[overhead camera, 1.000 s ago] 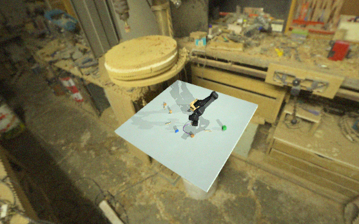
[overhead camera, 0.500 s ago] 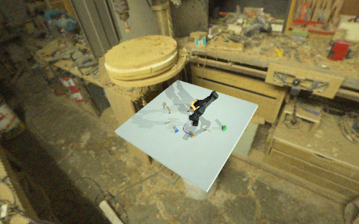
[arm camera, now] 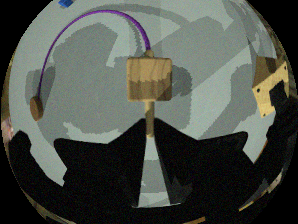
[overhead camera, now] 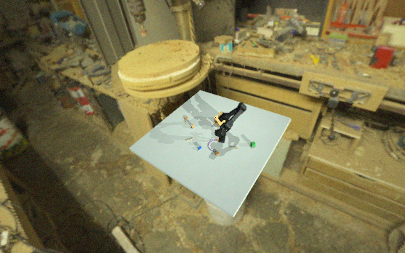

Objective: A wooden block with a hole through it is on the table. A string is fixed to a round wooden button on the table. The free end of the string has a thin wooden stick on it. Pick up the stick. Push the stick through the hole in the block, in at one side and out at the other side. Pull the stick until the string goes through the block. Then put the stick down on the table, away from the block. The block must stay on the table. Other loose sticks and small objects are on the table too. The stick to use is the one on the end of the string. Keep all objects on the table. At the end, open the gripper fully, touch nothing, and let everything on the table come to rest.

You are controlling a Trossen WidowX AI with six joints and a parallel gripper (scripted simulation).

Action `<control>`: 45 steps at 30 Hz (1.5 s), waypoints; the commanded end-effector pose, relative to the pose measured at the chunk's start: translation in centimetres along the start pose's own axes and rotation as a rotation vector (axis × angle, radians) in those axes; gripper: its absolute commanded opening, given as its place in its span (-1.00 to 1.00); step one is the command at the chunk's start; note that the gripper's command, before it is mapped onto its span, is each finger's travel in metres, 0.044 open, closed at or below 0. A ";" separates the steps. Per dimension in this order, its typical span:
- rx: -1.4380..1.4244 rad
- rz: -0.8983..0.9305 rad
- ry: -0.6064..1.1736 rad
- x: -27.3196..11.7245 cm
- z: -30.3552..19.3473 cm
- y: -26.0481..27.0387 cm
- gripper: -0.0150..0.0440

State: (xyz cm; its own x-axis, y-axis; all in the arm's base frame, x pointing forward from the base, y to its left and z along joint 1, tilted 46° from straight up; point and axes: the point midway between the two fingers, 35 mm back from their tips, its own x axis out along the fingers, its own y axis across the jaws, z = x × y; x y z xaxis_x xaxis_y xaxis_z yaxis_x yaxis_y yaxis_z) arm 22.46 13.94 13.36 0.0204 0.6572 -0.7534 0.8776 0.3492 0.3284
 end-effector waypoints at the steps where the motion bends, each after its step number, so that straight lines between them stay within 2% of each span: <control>1: 0.002 0.004 -0.006 -0.4 -0.6 0.3 -0.49; 45: -0.053 -0.084 -0.007 -0.7 -5.3 -0.4 -0.49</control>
State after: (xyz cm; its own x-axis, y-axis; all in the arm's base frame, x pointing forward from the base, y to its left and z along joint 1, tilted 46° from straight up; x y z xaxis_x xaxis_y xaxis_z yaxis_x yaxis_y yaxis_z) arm 19.76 16.77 16.14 -0.0580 0.6214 -0.7814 0.8640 0.4233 0.2725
